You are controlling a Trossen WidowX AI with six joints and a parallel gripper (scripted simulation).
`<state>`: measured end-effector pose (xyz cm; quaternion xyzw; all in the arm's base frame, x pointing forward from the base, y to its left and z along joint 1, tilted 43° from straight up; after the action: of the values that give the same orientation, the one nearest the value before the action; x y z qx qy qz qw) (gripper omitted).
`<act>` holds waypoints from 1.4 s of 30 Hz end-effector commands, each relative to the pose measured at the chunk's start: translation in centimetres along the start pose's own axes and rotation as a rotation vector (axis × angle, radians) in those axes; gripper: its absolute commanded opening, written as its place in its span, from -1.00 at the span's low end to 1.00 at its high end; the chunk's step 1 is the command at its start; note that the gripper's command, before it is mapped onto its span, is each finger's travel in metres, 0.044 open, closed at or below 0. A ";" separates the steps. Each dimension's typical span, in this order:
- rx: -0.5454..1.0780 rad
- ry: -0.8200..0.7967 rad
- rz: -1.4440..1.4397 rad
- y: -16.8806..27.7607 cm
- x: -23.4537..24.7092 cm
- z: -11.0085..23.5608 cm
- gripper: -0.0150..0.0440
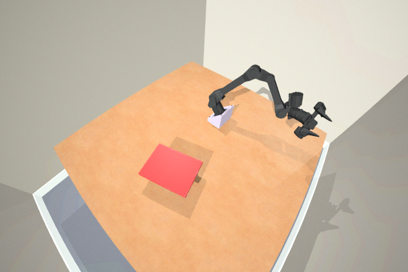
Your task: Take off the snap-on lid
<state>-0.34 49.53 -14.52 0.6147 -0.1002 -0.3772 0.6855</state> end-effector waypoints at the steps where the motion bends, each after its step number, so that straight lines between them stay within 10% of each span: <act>1: 0.000 -0.006 -0.015 0.2 0.1 -0.2 0.78; 7: 0.040 -0.170 -0.473 7.6 4.0 -4.0 0.31; 24: 0.311 -0.430 -1.378 20.6 15.0 -5.8 0.31; 42: 0.867 -0.524 -2.174 31.1 27.4 0.0 0.31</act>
<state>29.23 35.59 3.96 0.4928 0.1996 -0.8314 -0.1618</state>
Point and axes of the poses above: the point midway between the two fingers, 35 mm back from their tips, its own z axis back along the fingers, its own x axis across the jaws, y = z × x, the point moved 2 cm from there along z, back along the fingers, and after that the axes turned 8 degrees about z, right-handed, at the moved point
